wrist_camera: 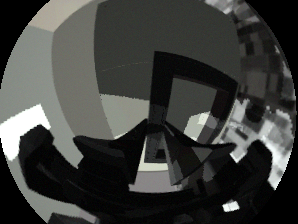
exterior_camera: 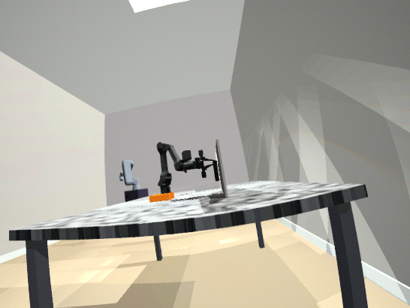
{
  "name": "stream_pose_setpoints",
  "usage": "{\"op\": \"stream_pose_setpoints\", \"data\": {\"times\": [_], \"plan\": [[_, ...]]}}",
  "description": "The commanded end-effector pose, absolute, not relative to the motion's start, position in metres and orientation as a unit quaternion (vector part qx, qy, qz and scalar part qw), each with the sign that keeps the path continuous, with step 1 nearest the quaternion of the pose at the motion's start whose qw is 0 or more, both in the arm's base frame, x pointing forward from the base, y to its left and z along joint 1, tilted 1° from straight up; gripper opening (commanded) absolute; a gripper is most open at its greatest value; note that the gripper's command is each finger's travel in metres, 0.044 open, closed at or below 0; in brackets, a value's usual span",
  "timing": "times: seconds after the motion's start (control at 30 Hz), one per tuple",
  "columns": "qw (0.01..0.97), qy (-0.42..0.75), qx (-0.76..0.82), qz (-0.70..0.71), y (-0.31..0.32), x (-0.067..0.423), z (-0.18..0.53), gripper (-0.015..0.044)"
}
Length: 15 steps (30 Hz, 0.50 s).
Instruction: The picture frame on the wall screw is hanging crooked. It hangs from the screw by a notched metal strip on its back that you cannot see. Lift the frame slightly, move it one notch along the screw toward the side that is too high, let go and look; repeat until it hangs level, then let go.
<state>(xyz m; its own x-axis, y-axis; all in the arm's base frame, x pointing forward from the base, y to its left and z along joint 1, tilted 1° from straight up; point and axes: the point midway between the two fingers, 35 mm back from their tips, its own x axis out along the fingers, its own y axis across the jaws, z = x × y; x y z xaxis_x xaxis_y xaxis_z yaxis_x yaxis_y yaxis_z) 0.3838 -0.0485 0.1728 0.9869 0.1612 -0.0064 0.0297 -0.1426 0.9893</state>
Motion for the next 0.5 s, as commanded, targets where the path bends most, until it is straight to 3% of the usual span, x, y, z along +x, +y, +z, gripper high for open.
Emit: {"op": "stream_pose_setpoints", "data": {"times": [0.0, 0.47], "plan": [[0.653, 0.057, 0.753, 0.056, -0.0496, 0.3842, 0.1793, 0.0], [0.653, 0.057, 0.753, 0.056, -0.0499, 0.3843, 0.181, 0.0]]}}
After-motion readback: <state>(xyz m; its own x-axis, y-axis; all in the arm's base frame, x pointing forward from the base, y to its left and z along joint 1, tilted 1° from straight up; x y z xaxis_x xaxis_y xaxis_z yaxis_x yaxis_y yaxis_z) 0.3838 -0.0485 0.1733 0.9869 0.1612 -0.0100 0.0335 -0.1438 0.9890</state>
